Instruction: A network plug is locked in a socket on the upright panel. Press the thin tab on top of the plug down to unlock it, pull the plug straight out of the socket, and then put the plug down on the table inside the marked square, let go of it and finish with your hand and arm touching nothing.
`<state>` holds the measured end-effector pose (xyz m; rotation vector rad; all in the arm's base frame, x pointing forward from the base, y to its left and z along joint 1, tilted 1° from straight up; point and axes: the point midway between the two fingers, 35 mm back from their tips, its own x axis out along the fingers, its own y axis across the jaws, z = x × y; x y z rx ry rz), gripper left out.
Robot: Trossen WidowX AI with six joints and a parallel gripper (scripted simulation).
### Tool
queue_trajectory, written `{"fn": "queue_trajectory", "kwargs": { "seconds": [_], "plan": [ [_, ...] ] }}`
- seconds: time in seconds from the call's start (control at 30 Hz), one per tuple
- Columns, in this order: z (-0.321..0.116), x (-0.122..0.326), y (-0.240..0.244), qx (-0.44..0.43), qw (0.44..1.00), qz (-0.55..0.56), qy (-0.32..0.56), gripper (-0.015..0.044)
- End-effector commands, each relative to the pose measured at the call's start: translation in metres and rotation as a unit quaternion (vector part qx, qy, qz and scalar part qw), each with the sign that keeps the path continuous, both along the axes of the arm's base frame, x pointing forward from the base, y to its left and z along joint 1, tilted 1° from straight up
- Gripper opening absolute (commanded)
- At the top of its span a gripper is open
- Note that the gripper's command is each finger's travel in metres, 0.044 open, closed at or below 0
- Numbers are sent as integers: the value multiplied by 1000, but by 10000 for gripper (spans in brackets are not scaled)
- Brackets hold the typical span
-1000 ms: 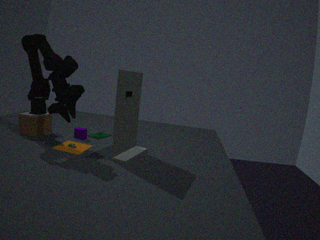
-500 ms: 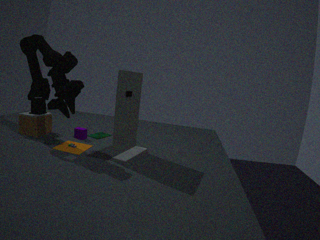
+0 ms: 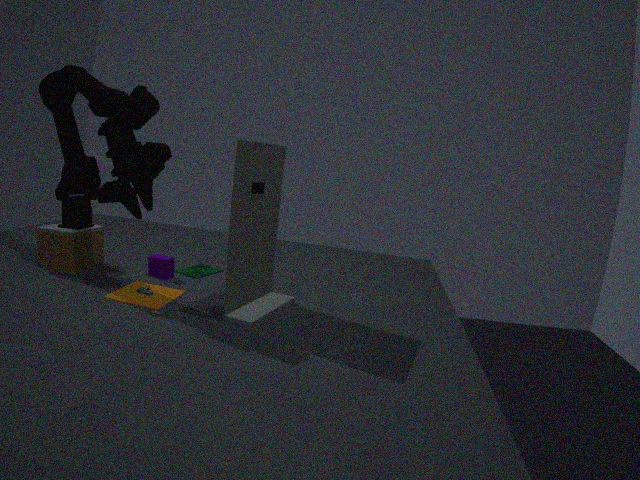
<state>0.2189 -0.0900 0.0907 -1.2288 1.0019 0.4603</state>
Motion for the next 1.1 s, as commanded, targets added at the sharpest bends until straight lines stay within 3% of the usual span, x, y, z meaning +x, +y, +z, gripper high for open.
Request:
{"fn": "queue_trajectory", "kwargs": {
  "seconds": [0.0,0.67,1.0,1.07],
  "plan": [
    [17,1,0,-1,1000,1,-4,156],
    [75,-6,3,-2,1000,3,-6,156],
    [75,-6,3,-2,1000,3,-6,419],
    [75,-6,3,-2,1000,3,-6,440]
  ]
}}
